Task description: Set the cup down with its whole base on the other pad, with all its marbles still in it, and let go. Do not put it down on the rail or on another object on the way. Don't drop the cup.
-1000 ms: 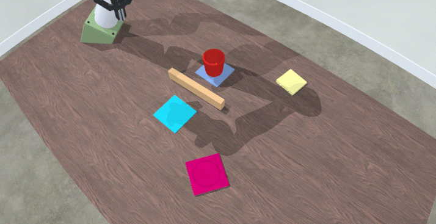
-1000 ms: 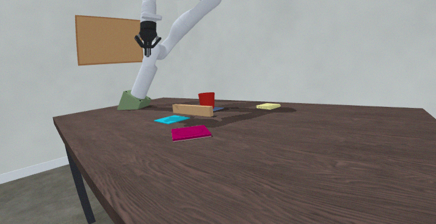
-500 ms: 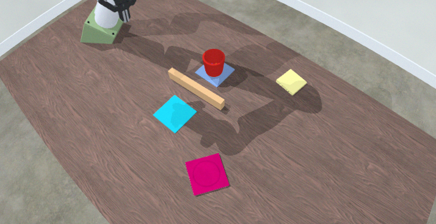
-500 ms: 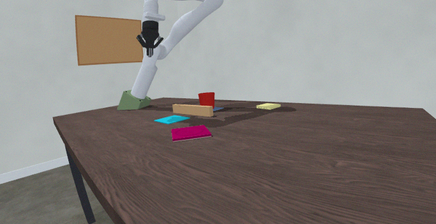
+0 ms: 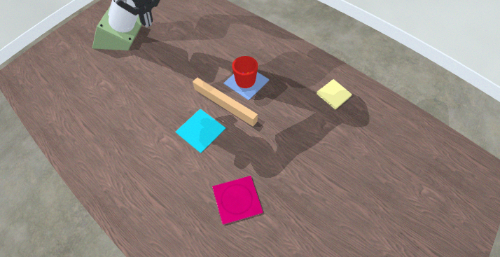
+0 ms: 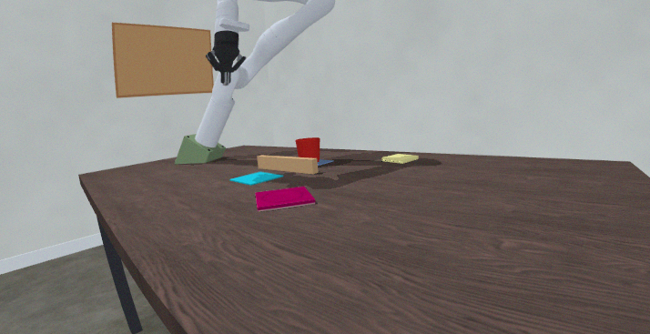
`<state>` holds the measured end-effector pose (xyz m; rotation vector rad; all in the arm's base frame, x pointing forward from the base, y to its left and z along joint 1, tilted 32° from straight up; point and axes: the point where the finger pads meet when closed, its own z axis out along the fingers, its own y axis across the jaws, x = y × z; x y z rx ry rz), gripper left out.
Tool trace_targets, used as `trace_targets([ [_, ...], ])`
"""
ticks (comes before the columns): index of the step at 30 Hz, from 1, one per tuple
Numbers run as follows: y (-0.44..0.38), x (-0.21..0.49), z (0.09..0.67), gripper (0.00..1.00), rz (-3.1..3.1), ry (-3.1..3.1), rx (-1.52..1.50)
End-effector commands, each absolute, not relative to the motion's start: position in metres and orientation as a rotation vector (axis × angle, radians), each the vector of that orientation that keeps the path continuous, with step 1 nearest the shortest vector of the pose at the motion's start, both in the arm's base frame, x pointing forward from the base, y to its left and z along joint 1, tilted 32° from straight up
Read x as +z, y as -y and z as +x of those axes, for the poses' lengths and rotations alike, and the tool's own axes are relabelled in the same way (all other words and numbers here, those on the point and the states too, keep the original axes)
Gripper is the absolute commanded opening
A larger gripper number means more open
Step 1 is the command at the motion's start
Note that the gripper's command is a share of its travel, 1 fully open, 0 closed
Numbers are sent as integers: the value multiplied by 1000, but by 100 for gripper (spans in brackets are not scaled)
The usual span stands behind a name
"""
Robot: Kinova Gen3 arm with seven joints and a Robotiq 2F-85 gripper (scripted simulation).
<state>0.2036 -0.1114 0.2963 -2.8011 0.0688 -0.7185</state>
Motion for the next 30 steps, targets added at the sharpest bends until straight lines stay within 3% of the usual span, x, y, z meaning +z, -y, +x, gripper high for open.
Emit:
trace_targets([
  [1, 111, 298, 206, 0, -2803, -51, -730],
  [30, 99, 306, 225, 0, -2828, 141, -767],
])
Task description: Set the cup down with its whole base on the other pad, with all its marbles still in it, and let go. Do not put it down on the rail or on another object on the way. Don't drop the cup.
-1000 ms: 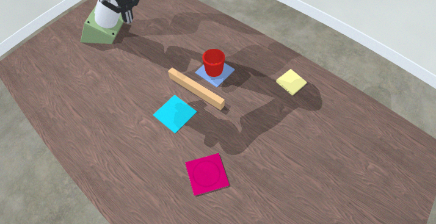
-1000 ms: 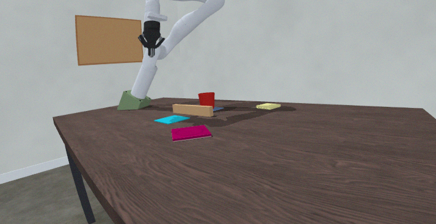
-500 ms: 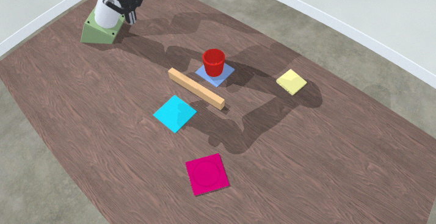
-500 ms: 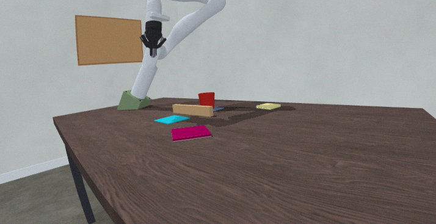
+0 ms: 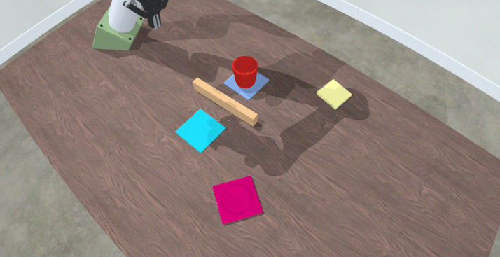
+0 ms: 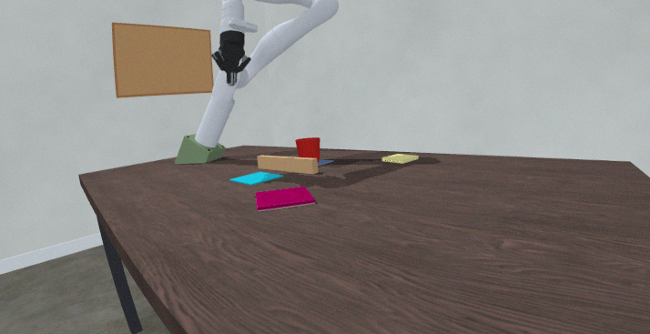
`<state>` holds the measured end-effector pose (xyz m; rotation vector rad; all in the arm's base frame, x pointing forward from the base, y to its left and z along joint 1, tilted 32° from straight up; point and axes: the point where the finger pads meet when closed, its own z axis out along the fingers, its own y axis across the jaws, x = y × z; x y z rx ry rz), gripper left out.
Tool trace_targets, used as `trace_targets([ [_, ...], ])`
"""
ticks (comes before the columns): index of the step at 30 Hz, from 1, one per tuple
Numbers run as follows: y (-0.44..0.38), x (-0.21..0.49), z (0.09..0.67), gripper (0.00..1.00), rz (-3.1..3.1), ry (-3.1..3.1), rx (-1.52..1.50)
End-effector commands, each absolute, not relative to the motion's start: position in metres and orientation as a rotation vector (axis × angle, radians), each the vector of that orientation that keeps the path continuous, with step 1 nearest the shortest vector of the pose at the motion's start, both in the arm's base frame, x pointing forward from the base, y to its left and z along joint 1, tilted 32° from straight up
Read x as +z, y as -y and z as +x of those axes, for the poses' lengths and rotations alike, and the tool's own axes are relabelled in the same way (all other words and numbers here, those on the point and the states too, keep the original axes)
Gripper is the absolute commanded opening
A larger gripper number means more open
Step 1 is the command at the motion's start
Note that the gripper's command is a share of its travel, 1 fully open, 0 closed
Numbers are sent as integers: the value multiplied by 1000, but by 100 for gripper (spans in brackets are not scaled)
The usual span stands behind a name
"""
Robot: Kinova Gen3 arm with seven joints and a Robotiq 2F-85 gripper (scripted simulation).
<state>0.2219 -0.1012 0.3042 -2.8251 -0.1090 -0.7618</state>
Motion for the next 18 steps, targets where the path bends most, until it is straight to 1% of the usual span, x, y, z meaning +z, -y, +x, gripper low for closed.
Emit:
trace_targets([
  [1, 99, 306, 225, 0, -2828, 141, -767],
  [7, 99, 306, 225, 0, -2828, 141, -767],
  [8, 96, 310, 234, 0, -2833, 205, -797],
  [12, 95, 308, 231, 0, -2834, 208, -779],
  [18, 65, 320, 269, 0, -2828, 631, -855],
])
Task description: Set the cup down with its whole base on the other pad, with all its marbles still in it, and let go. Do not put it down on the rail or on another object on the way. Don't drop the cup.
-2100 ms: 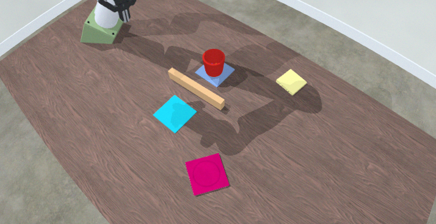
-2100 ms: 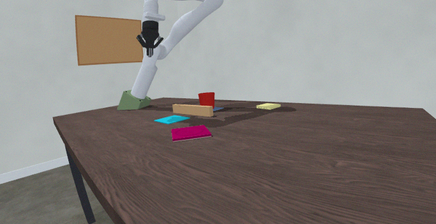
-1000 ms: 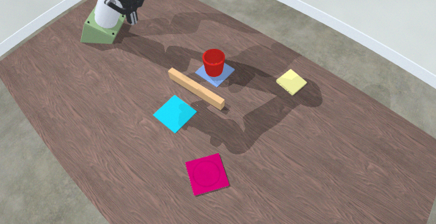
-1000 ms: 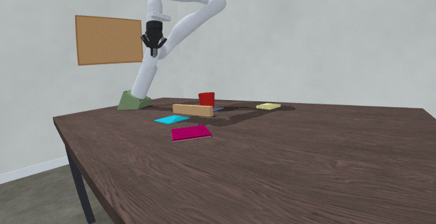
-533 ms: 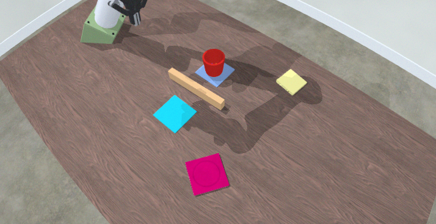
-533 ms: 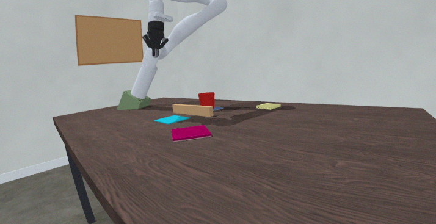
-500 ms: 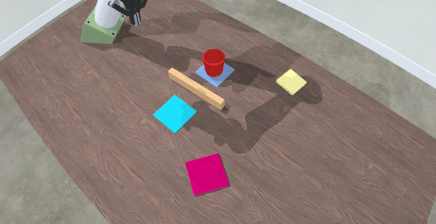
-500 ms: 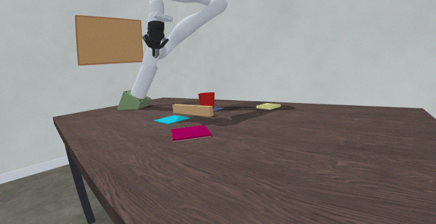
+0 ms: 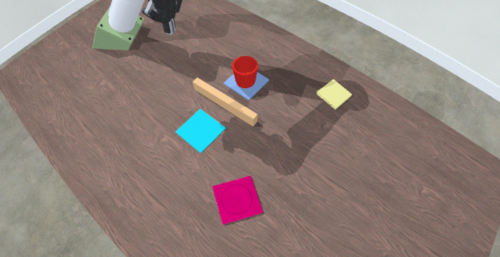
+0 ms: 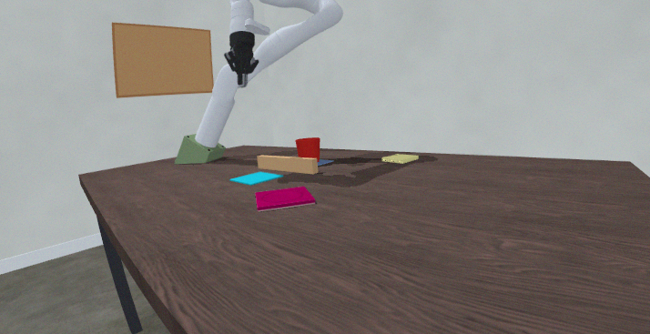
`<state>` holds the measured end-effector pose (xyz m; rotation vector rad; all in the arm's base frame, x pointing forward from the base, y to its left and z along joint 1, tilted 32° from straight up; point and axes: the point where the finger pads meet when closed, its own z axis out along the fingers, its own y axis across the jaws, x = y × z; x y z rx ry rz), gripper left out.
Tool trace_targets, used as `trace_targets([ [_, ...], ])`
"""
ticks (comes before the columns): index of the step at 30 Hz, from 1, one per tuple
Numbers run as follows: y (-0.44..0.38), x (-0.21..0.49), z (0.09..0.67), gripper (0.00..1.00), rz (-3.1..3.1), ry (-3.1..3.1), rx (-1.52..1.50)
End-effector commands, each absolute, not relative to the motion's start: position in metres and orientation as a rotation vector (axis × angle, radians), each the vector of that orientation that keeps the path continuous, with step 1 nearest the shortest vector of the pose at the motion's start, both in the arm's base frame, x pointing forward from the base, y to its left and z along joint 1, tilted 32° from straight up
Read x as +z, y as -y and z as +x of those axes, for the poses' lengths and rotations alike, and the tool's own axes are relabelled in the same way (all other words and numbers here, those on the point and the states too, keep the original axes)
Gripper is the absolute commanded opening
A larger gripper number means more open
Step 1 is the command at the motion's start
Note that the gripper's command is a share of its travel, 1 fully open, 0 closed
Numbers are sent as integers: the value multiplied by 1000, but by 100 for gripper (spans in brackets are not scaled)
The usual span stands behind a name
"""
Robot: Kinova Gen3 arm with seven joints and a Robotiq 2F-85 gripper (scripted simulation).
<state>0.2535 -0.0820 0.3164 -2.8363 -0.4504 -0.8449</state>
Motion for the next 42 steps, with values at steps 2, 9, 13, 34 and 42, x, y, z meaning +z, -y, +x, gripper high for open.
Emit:
trace_targets([
  [2, 52, 322, 280, 0, -2806, 768, -868],
  [9, 17, 323, 313, 0, -2715, 1205, -904],
  [13, 7, 322, 321, 0, -2681, 1321, -913],
  [34, -17, 319, 338, 0, -2575, 1590, -925],
  [42, -22, 318, 340, 0, -2552, 1639, -926],
])
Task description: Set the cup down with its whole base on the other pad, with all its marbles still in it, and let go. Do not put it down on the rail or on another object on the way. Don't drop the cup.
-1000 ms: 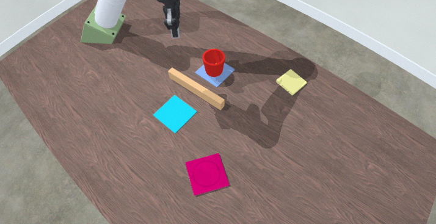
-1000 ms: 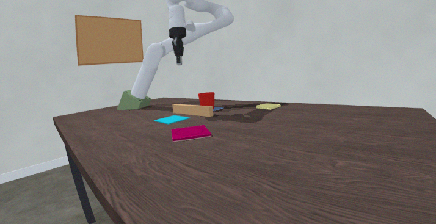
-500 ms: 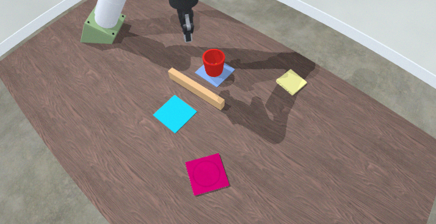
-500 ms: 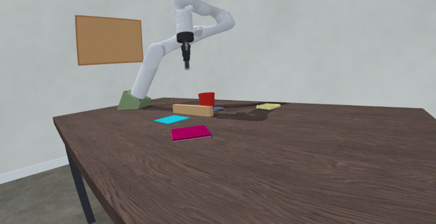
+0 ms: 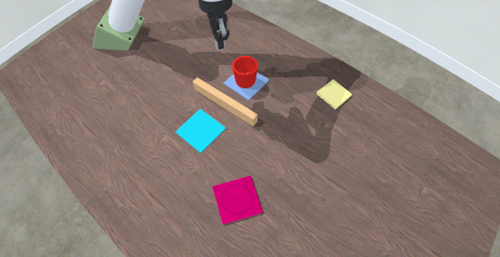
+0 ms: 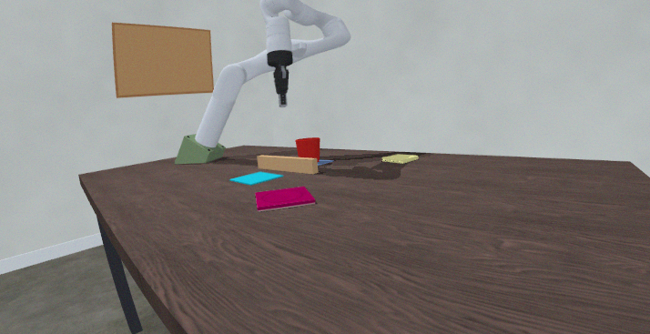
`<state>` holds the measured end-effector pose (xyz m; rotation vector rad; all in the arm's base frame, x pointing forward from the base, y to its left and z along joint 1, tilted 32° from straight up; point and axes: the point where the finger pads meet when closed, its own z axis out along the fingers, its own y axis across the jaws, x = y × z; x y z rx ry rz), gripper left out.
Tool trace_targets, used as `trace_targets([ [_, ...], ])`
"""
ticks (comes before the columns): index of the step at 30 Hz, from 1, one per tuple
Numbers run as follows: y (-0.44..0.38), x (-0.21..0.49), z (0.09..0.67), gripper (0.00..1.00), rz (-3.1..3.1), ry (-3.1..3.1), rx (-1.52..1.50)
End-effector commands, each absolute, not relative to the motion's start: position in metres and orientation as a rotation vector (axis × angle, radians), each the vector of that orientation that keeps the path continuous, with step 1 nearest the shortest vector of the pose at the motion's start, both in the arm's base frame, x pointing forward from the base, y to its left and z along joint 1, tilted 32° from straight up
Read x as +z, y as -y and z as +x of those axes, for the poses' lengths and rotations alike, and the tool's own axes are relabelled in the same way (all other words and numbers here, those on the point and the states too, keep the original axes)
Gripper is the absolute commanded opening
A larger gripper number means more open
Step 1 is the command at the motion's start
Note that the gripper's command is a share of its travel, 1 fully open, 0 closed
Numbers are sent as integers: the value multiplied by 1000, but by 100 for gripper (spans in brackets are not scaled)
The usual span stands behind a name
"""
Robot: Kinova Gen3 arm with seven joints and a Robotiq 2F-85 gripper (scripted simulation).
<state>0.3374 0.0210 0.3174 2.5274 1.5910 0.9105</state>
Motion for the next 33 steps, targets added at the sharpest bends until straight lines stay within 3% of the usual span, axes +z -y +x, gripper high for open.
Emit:
trace_targets([
  [1, -22, 318, 340, 0, 2505, -1609, 909],
  [33, -44, 312, 353, 0, 2343, -1796, 893],
])
